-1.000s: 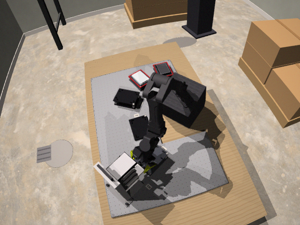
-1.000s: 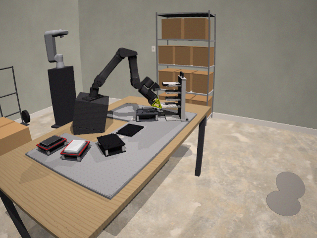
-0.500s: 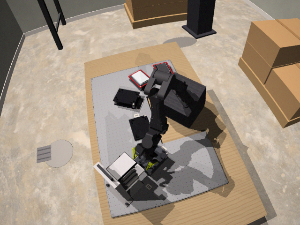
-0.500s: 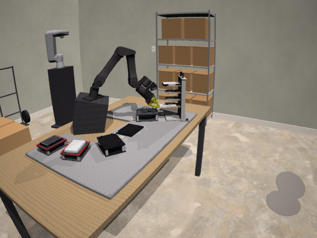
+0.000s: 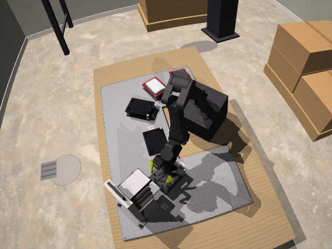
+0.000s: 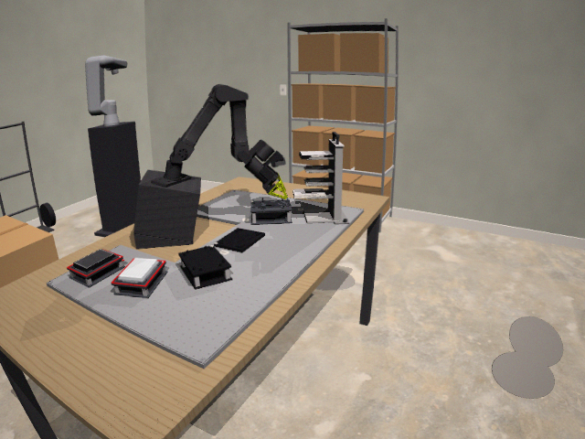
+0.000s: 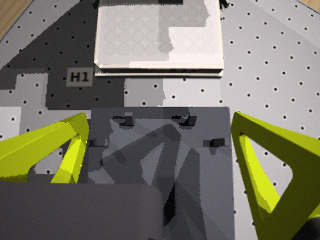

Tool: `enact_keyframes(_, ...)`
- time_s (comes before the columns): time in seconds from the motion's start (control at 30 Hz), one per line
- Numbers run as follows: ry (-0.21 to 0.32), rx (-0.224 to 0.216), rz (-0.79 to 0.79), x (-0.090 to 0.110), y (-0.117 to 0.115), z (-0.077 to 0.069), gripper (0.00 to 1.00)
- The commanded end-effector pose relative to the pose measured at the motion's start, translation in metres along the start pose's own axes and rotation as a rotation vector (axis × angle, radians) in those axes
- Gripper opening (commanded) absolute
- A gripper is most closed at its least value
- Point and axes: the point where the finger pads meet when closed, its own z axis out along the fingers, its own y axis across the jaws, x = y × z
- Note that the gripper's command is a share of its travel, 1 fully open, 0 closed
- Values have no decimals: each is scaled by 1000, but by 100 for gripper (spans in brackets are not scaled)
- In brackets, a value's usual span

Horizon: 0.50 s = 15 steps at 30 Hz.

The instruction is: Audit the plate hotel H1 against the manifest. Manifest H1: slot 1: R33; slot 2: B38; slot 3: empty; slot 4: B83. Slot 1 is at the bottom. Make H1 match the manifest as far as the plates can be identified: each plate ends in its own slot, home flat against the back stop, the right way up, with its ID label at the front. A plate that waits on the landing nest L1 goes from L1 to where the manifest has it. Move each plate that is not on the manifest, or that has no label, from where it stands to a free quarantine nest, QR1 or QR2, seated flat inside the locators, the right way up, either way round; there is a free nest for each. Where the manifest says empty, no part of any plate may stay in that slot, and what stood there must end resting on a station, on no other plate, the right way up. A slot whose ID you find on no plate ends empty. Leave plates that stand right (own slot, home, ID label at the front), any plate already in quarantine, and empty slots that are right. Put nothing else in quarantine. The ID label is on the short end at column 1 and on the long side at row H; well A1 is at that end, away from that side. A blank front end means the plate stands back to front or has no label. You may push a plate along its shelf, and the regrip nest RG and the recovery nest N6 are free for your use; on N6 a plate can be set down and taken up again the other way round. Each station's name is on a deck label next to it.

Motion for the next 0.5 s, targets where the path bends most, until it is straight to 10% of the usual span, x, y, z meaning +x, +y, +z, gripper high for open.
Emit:
enact_keyframes(0.0, -19, 1, 3, -2, 1, -7, 100)
enact_keyframes(0.47, -24, -2, 7, 12, 2, -24, 100)
